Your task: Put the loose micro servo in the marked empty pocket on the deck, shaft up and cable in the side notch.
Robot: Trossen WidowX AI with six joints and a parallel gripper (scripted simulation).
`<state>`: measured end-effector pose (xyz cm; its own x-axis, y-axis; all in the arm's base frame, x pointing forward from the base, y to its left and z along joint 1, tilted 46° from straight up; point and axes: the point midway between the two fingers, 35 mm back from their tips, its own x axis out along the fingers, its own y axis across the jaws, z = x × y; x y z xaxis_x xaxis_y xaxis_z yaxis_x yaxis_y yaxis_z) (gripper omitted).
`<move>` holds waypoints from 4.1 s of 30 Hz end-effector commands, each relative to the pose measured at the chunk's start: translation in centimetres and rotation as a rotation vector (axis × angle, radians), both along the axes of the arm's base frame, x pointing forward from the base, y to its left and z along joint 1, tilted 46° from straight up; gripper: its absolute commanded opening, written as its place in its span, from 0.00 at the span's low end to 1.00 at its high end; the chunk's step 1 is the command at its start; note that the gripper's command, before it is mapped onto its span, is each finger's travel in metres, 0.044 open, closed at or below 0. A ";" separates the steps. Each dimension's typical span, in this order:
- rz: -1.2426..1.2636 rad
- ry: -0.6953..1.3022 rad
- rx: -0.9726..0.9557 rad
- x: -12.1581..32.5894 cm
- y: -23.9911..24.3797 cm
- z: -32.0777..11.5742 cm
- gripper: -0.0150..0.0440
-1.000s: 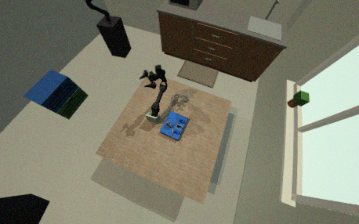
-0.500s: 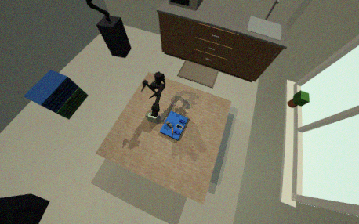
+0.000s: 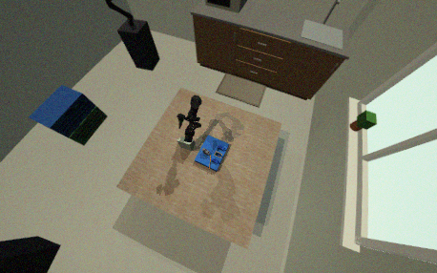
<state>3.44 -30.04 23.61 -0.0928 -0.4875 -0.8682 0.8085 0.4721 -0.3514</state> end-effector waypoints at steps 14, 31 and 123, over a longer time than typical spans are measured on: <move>0.354 -0.130 0.485 10.1 4.2 -12.1 1.00; 0.573 -0.235 0.999 16.2 15.1 -20.2 1.00; 0.606 -0.267 1.260 18.0 21.6 -24.4 0.25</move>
<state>21.04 -7.86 -0.37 0.0830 0.7107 -0.6986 0.3478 0.6363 0.6886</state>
